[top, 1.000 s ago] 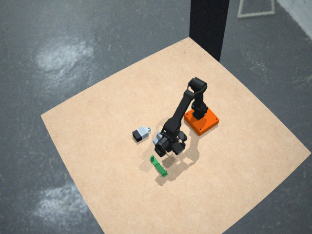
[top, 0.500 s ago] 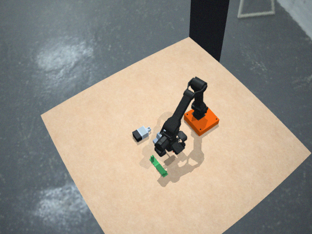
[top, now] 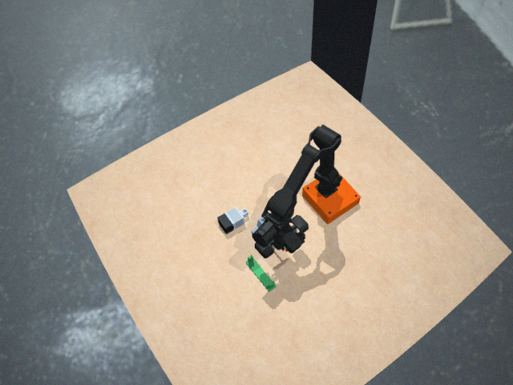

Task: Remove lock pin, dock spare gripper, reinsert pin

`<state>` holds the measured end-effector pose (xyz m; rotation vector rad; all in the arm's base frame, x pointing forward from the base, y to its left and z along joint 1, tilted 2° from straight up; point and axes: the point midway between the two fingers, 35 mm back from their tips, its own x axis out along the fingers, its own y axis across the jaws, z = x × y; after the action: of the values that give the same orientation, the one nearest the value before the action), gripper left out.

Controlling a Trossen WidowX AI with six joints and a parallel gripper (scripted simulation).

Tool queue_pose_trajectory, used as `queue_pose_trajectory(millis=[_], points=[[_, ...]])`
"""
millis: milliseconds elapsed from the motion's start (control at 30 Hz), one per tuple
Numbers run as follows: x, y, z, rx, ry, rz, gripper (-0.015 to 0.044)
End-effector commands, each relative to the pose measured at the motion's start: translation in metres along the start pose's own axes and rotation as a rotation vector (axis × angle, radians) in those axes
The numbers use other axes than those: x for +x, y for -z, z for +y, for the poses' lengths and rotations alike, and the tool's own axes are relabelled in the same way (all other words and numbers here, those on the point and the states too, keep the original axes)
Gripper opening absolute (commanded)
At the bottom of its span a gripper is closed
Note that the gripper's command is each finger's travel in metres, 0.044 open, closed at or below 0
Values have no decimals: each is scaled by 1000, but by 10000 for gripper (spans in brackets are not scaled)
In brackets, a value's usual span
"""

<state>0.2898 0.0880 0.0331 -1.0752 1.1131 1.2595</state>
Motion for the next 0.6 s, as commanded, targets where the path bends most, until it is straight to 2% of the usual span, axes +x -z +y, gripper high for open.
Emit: queue_pose_trajectory(millis=[0,567], points=[[-1,-3,0,-3,-2,-8,0],[-2,-16,0,-3,6,-8,0]])
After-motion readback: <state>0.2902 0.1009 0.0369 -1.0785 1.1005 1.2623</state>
